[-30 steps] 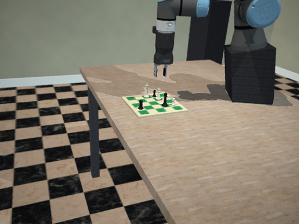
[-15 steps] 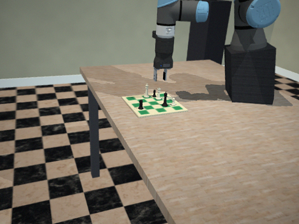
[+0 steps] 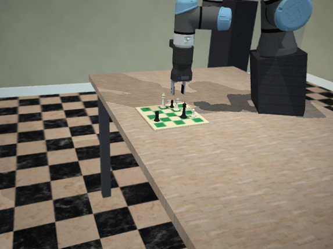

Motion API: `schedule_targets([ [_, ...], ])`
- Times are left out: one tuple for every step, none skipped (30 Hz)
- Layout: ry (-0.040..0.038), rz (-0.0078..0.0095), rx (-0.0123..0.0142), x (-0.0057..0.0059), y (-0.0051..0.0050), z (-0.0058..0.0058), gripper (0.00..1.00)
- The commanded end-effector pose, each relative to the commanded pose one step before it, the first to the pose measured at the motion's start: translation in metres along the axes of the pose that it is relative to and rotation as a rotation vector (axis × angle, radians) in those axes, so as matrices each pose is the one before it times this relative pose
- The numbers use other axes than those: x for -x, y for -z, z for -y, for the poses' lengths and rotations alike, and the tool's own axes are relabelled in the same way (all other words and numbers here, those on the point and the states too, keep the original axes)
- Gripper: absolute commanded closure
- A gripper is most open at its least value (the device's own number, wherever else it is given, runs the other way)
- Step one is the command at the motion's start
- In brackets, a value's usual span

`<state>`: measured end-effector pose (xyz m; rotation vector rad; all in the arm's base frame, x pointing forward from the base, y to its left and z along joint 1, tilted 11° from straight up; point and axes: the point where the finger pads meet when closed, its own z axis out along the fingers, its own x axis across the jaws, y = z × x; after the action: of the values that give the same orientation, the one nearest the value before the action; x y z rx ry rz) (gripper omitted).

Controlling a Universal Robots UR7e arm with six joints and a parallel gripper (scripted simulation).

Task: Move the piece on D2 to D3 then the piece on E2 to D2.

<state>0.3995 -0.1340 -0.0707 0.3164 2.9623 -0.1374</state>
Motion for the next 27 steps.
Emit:
schedule_targets([
  [0.00009, 0.00201, -0.00070, 0.00059, -0.00379, 0.00024, 0.21],
  [0.00000, 0.00000, 0.00000, 0.00000, -0.00071, 0.00002, 0.21],
  [0.00000, 0.00000, 0.00000, 0.00000, -0.00063, 0.00001, 0.21],
  [0.00000, 0.00000, 0.00000, -0.00001, -0.00054, 0.00001, 0.21],
  [0.00000, 0.00000, 0.00000, -0.00001, -0.00046, 0.00001, 0.21],
  [0.00000, 0.00000, 0.00000, -0.00001, -0.00039, 0.00001, 0.21],
  [0.00000, 0.00000, 0.00000, 0.00000, -0.00031, 0.00001, 0.21],
  [0.00000, 0.00000, 0.00000, 0.00000, -0.00024, 0.00000, 0.21],
  [0.00000, 0.00000, 0.00000, 0.00000, -0.00018, 0.00000, 0.21],
  [0.00000, 0.00000, 0.00000, 0.00000, -0.00013, 0.00000, 0.21],
  [0.00000, 0.00000, 0.00000, 0.00000, -0.00008, 0.00000, 0.21],
  [0.00000, 0.00000, 0.00000, 0.00000, -0.00004, 0.00000, 0.21],
  [0.00000, 0.00000, 0.00000, 0.00000, -0.00002, 0.00000, 0.21],
  [0.00000, 0.00000, 0.00000, 0.00000, 0.00000, 0.00000, 0.21],
  [0.00000, 0.00000, 0.00000, 0.00000, 0.00000, 0.00000, 0.21],
  [0.00000, 0.00000, 0.00000, 0.00000, 0.00000, 0.00000, 0.21],
  [0.00000, 0.00000, 0.00000, 0.00000, 0.00000, 0.00000, 0.21],
  [0.00000, 0.00000, 0.00000, 0.00000, 0.00000, 0.00000, 0.21],
  [0.00000, 0.00000, 0.00000, 0.00000, 0.00000, 0.00000, 0.21],
  [0.00000, 0.00000, 0.00000, 0.00000, 0.00000, 0.00000, 0.21],
  [0.00000, 0.00000, 0.00000, 0.00000, 0.00000, 0.00000, 0.21],
  [0.00000, 0.00000, 0.00000, 0.00000, 0.00000, 0.00000, 0.21],
  [0.00000, 0.00000, 0.00000, 0.00000, 0.00000, 0.00000, 0.21],
  [0.00000, 0.00000, 0.00000, 0.00000, 0.00000, 0.00000, 0.21],
  [0.00000, 0.00000, 0.00000, 0.00000, 0.00000, 0.00000, 0.21],
  [0.00000, 0.00000, 0.00000, 0.00000, 0.00000, 0.00000, 0.21],
  [0.00000, 0.00000, 0.00000, 0.00000, 0.00000, 0.00000, 0.21],
])
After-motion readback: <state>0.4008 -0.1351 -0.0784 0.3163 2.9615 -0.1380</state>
